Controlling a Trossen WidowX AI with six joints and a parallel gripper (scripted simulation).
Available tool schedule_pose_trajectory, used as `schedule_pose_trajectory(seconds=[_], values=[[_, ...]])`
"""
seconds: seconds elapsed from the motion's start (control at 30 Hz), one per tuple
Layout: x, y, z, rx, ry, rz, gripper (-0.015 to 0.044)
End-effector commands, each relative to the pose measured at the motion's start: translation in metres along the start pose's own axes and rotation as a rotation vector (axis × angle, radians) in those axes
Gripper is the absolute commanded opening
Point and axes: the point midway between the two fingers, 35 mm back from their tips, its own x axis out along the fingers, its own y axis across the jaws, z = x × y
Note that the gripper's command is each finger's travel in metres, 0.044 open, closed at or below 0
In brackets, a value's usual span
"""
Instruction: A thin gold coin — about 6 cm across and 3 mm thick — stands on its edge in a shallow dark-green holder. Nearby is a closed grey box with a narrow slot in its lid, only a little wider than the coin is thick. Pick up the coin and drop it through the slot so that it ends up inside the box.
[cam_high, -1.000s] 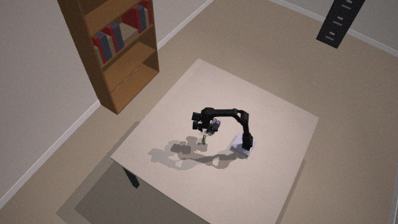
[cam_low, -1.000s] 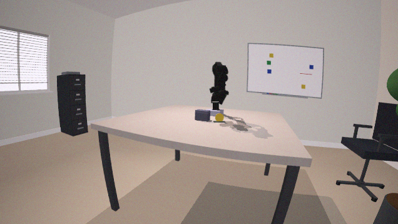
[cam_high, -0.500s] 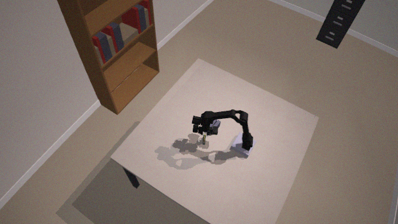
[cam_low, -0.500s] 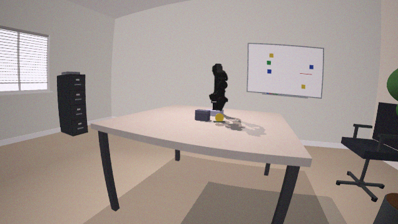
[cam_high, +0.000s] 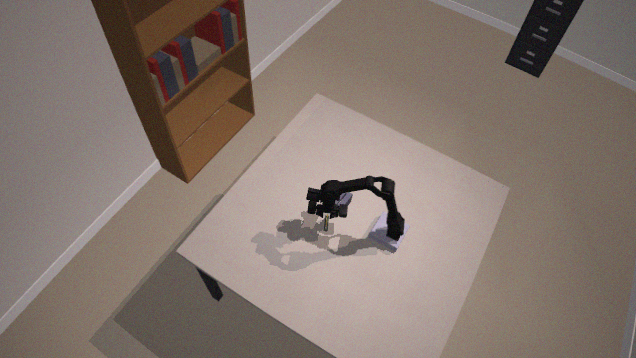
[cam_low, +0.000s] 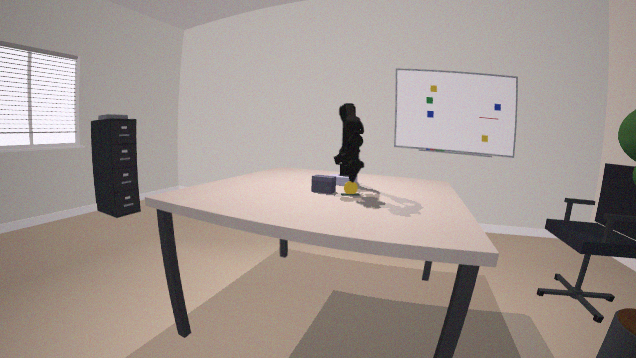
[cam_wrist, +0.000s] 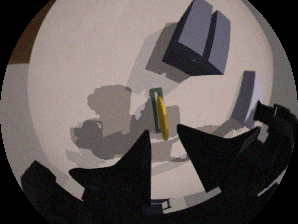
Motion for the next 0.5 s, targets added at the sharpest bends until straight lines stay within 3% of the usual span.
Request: schedule_pose_trajectory(seconds=[0.0, 0.47], values=[[0.008, -0.001, 0.0, -0.001, -0.003, -0.008, 0.0161], [0.031, -0.002, 0.001, -0.001, -0.003, -0.008, 0.0161]])
